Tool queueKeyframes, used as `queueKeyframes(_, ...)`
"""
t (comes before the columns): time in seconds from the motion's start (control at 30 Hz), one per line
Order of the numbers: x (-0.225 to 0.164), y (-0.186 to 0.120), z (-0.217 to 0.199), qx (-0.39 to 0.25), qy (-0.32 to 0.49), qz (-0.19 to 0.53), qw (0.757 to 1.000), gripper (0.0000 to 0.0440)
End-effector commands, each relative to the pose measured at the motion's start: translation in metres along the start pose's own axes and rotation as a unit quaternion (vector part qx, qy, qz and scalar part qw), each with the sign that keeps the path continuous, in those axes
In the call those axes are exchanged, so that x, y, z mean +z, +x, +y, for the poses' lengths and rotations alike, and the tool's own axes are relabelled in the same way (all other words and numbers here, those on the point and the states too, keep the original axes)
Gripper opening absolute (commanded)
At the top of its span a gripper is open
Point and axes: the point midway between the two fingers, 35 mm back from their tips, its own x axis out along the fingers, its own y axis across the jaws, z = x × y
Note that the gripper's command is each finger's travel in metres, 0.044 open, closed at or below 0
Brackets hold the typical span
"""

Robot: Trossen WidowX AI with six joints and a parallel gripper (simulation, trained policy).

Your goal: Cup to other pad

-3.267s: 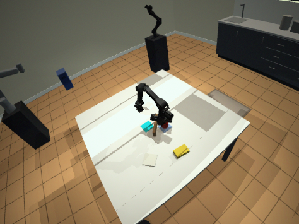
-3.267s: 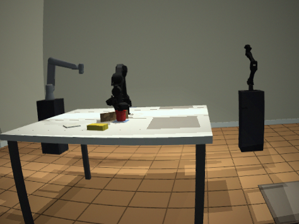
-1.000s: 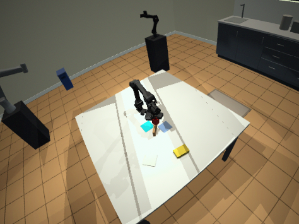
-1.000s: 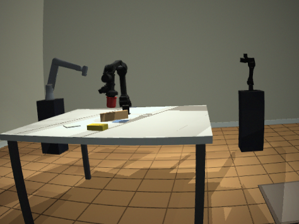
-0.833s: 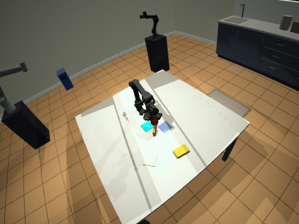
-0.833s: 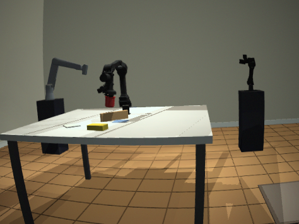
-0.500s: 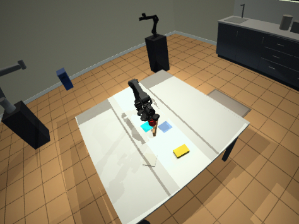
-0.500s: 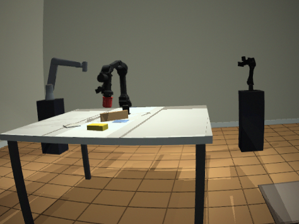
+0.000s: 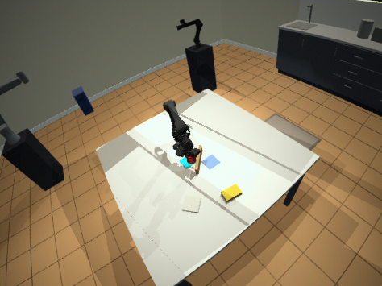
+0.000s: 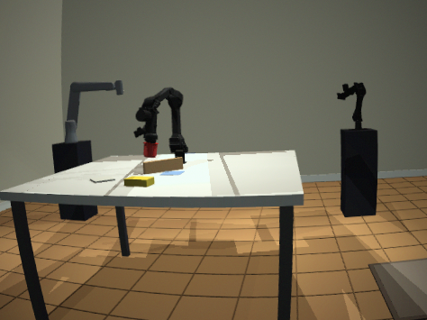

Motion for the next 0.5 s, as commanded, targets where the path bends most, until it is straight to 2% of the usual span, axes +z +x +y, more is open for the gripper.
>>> queueKeyframes(0.0, 0.000, 0.008, -0.007, 0.000, 0.006, -0.003, 1.000, 0.0000)
queueKeyframes(0.47, -0.011, 0.037, -0.027, -0.002, 0.023, -0.002, 1.000, 0.0000)
